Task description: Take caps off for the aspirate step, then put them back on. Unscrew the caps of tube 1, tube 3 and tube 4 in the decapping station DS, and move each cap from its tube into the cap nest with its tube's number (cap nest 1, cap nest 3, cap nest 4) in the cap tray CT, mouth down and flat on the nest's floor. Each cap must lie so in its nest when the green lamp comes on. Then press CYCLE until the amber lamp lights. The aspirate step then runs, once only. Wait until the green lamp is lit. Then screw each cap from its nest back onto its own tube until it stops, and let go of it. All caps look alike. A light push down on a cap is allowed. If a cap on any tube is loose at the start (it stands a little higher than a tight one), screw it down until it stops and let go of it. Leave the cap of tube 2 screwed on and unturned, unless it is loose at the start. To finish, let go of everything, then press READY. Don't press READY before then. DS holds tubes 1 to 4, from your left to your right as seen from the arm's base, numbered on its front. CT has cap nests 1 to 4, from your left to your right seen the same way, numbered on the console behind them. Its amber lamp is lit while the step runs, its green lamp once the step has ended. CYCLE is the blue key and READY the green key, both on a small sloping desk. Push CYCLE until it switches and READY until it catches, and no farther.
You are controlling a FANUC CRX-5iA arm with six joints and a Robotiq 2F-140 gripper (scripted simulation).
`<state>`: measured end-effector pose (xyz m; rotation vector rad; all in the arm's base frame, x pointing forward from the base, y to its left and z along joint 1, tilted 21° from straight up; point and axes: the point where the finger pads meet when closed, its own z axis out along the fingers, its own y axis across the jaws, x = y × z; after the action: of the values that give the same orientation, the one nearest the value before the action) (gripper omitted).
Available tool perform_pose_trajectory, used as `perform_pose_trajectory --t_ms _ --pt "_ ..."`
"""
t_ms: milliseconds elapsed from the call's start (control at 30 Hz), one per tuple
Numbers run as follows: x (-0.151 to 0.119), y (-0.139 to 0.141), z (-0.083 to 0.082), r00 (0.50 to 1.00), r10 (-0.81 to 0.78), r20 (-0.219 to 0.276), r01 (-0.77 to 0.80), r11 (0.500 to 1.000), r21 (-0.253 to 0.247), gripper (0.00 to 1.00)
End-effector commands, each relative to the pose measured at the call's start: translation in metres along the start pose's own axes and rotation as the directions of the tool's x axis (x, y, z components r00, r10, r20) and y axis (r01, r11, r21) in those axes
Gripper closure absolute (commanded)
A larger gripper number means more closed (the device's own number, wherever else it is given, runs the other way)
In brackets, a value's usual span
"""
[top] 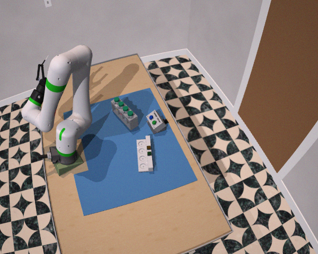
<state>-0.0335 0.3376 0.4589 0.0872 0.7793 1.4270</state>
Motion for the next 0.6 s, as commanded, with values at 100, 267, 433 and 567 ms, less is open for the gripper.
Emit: perform_pose_trajectory --t_ms 100,267,433,567 --pt "0.0 0.0001 0.0 1.0 0.0 0.0 0.0 1.0 0.0 0.0" --pt "0.0 0.0001 0.0 1.0 0.0 0.0 0.0 1.0 0.0 0.0" --pt "0.0 0.0001 0.0 1.0 0.0 0.0 0.0 1.0 0.0 0.0" --pt "0.0 0.0001 0.0 1.0 0.0 0.0 0.0 1.0 0.0 0.65"
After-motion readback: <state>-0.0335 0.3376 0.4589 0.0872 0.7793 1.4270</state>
